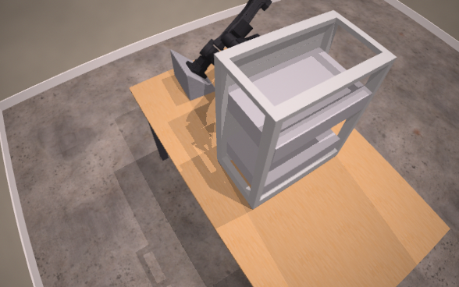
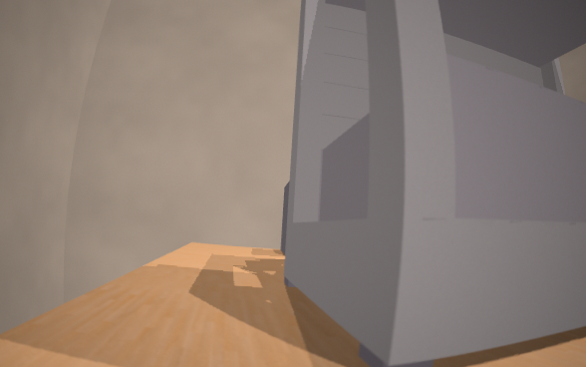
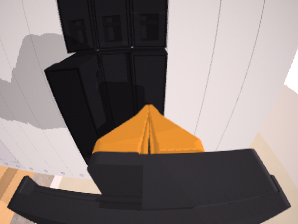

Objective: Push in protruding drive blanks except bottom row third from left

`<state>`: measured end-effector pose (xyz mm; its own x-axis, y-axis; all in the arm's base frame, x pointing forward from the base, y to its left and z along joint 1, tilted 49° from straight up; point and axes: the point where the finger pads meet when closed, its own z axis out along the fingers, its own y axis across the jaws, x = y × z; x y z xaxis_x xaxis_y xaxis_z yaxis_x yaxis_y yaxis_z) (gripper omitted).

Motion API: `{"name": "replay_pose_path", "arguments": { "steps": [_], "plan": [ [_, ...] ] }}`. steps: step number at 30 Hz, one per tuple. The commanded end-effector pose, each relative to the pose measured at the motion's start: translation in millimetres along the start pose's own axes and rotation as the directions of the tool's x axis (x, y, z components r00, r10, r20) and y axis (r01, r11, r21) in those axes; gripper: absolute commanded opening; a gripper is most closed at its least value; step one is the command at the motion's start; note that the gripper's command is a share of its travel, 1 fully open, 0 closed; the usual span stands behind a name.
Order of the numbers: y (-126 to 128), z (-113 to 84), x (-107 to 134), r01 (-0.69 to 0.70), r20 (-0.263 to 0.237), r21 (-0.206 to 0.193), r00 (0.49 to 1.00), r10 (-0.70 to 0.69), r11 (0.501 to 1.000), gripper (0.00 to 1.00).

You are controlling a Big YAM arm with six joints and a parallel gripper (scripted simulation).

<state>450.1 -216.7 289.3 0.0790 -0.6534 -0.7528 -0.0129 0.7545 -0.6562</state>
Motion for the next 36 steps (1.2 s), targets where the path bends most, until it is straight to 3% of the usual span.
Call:
{"name": "replay_pose_path", "arguments": {
  "steps": [1, 36],
  "plan": [
    [-17.1, 28.6, -10.2, 0.036, 0.030, 0.004, 0.999, -0.036, 0.999, 0.00],
    [-17.6, 36.5, -8.6, 0.034, 0.029, 0.003, 0.999, -0.034, 0.999, 0.00]
  ]
}}
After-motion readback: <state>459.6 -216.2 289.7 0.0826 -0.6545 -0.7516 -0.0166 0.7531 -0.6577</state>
